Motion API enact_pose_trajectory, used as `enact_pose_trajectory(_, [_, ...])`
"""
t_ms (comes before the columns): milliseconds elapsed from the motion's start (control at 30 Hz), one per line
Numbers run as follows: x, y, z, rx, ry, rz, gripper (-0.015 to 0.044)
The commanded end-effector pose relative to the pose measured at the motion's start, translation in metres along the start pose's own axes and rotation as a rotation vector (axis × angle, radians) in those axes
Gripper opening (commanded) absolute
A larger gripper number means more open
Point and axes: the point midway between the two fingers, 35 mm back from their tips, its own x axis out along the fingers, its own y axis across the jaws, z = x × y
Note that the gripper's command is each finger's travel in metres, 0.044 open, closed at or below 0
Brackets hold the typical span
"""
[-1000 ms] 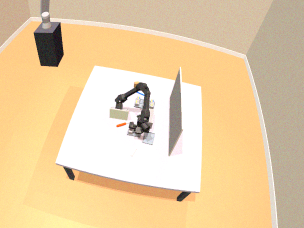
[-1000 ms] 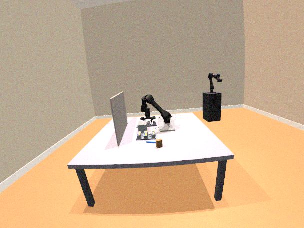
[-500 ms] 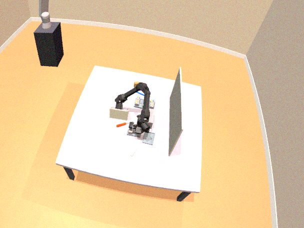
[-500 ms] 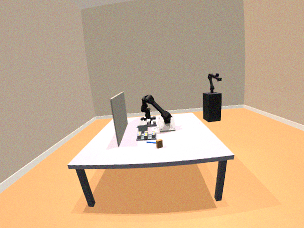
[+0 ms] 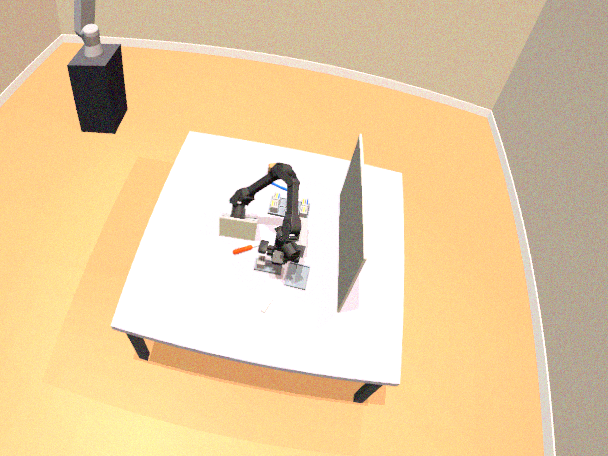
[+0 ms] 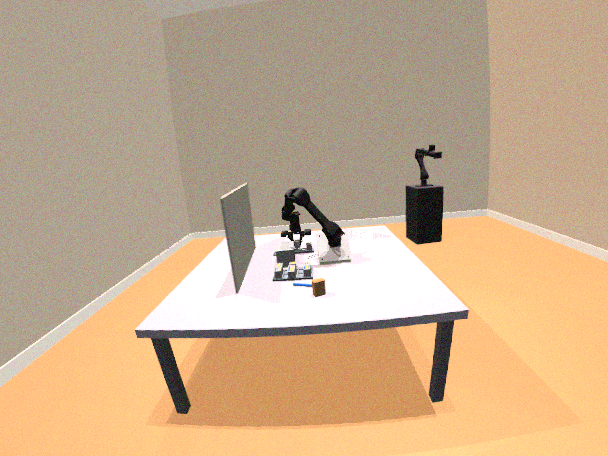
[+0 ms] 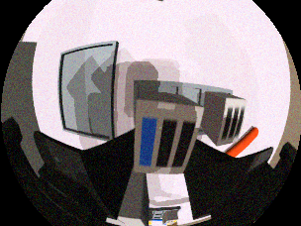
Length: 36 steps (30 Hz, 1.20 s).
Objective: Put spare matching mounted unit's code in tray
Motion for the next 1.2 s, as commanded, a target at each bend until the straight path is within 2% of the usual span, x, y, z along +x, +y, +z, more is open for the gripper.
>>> enact_pose_trajectory(0, [-0.033,0.001,0.002,-0.004,-0.01,0.009,0.0])
enact_pose_trajectory(100, [-0.052,-0.001,0.001,-0.003,-0.009,0.01,0.0])
enact_pose_trajectory(333, [-0.056,0.001,0.002,-0.001,-0.012,0.022,0.0])
enact_pose_trajectory(733, [-0.126,-0.008,0.0,-0.002,-0.011,0.009,0.0])
enact_pose_trajectory(1167, [-0.132,0.019,0.009,-0.002,-0.013,0.01,0.0])
